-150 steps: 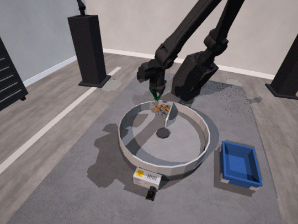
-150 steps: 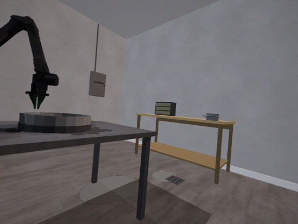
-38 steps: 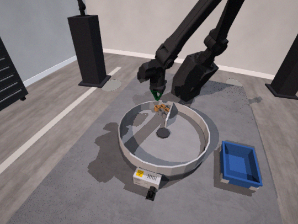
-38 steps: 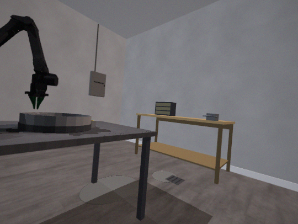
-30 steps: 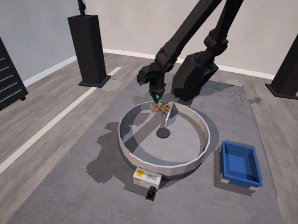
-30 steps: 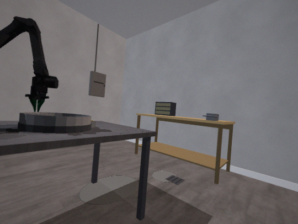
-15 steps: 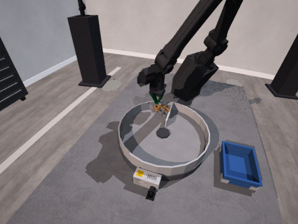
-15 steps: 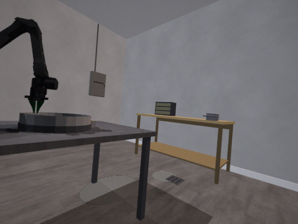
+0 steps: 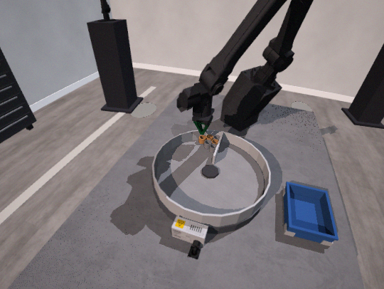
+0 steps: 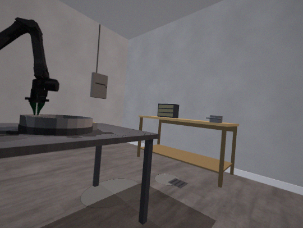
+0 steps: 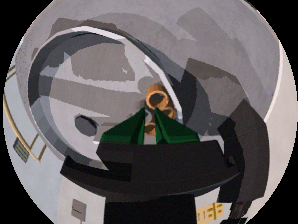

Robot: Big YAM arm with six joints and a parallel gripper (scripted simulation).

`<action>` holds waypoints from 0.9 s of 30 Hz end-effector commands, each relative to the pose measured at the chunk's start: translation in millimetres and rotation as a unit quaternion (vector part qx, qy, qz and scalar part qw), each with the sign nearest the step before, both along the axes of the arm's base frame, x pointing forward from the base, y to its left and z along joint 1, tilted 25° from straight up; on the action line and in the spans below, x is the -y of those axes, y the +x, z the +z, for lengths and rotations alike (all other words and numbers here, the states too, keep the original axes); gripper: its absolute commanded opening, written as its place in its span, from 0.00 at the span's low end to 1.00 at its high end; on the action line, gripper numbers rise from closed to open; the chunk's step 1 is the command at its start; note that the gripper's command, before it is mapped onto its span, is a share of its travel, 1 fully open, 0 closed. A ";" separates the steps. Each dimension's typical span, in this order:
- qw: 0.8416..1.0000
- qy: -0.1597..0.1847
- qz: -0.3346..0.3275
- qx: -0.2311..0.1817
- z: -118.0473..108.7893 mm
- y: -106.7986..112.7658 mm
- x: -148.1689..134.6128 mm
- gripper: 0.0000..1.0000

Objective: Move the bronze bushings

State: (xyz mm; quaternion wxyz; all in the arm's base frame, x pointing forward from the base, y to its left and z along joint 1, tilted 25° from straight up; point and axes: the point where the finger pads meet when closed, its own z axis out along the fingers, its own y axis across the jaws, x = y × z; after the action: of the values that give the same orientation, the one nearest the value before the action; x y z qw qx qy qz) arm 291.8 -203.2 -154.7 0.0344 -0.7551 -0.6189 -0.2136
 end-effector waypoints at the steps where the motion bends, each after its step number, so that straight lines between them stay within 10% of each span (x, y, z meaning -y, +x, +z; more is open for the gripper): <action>1: 1.000 -0.012 -0.008 0.010 7.6 7.1 12.5 0.12; 27: 1.000 -0.014 -0.003 0.012 7.3 13.4 11.4 0.12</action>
State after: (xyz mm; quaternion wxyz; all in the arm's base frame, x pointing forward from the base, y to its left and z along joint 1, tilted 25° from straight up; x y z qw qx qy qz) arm 291.7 -203.1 -154.7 0.0347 -0.7559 -0.6179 -0.2136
